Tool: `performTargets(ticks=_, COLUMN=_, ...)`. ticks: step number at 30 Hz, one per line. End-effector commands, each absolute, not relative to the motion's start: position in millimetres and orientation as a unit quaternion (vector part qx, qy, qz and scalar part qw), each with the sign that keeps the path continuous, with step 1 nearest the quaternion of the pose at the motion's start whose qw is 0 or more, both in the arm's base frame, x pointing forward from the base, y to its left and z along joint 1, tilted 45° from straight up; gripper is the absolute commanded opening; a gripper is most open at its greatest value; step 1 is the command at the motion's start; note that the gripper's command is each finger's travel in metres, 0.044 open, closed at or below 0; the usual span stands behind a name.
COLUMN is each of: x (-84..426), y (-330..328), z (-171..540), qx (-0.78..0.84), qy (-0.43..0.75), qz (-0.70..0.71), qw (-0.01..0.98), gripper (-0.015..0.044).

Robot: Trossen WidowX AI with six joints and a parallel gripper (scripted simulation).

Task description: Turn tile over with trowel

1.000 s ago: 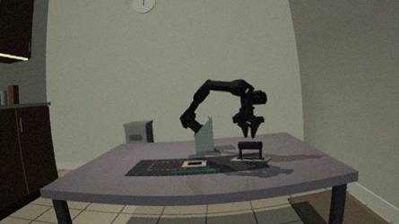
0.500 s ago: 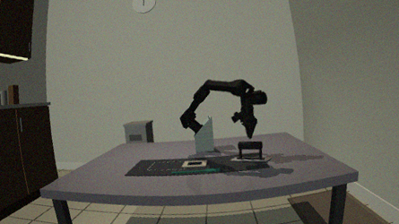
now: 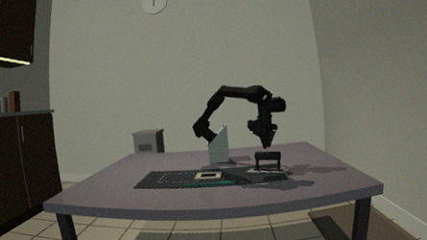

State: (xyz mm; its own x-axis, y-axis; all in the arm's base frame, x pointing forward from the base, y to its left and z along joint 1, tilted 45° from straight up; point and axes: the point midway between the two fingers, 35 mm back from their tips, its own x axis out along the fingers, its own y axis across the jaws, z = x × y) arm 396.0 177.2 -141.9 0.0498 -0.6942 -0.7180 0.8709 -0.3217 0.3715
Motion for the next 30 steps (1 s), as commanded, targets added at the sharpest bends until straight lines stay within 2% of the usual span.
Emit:
performTargets(ticks=1, x=396.5, y=177.9, z=-141.0, qx=0.454, qy=0.086, qz=-0.682, qw=0.567, gripper=0.0270)
performTargets(ticks=30, x=401.4, y=149.0, z=-172.7, qx=0.470, qy=0.055, qz=-0.697, qw=0.539, gripper=0.0270)
